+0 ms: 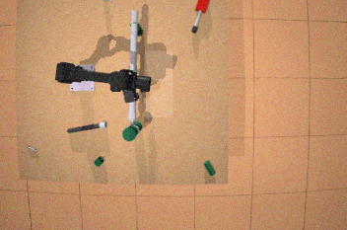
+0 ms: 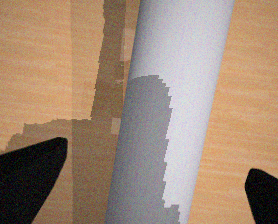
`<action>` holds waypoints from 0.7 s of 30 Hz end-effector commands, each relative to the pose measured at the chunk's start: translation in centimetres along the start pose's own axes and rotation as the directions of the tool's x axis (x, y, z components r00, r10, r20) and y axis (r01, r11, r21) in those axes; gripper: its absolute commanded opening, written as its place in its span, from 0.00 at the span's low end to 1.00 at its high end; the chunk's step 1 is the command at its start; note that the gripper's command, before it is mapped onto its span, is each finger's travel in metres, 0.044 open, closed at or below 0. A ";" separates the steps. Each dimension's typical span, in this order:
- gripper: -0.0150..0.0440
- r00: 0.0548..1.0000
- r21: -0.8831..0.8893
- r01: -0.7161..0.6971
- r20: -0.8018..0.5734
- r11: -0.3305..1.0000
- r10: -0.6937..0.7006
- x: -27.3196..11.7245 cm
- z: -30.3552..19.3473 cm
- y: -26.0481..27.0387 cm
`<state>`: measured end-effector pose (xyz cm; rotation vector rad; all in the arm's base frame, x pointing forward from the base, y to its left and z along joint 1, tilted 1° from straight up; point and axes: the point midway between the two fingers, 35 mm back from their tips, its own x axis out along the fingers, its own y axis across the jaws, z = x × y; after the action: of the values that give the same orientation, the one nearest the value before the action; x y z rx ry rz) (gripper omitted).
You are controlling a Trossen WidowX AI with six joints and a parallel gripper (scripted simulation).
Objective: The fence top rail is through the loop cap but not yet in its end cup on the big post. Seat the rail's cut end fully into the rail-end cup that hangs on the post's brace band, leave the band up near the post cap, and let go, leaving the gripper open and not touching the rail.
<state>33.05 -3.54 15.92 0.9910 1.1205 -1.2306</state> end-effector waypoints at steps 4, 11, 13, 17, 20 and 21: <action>1.00 1.000 0.001 -0.004 -0.003 1.000 0.004 -2.6 -1.8 -0.1; 1.00 1.000 -0.017 -0.030 0.004 0.999 0.030 -4.1 -1.5 -0.1; 1.00 0.999 -0.024 -0.048 0.006 0.999 0.048 -5.6 -1.6 -0.3; 1.00 0.998 -0.028 -0.056 0.006 0.998 0.056 -6.2 -1.6 -0.4; 1.00 0.998 -0.028 -0.056 0.006 0.998 0.056 -6.2 -1.6 -0.4; 1.00 0.998 -0.028 -0.056 0.006 0.998 0.056 -6.2 -1.6 -0.4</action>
<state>32.59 -0.87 21.50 0.9981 1.0932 -1.1738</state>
